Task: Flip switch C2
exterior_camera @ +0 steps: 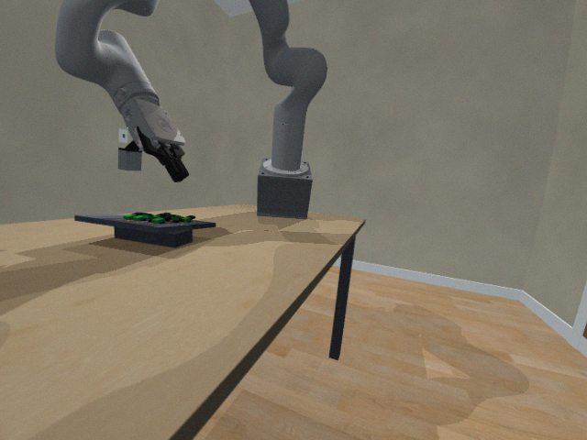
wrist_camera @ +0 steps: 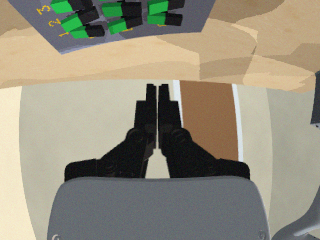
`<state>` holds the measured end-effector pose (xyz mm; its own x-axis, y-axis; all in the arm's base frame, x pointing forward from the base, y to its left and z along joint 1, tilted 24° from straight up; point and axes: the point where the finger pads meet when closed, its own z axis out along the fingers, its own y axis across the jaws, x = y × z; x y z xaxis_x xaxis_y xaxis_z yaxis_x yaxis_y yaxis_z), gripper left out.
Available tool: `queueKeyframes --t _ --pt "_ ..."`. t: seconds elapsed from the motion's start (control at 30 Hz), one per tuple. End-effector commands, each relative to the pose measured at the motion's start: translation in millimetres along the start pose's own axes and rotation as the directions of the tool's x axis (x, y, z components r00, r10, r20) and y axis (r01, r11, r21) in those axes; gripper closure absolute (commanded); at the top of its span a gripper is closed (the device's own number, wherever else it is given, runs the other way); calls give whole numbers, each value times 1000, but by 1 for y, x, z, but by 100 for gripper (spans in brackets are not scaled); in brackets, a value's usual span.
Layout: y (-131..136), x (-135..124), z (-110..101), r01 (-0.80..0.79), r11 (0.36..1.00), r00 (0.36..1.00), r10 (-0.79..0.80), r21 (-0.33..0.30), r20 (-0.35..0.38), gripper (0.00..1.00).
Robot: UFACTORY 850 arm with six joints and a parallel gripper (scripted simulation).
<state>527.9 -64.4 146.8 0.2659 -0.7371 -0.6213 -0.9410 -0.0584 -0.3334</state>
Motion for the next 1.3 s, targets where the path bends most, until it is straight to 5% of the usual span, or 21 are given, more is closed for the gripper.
queueKeyframes --t 0.0,0.33,1.27 --pt "-2 14 19 2 1000 1000 -2 3 0 100" --pt "-3 26 36 2 1000 1000 -2 3 0 100" --pt "-3 26 36 2 1000 1000 -2 3 0 100"
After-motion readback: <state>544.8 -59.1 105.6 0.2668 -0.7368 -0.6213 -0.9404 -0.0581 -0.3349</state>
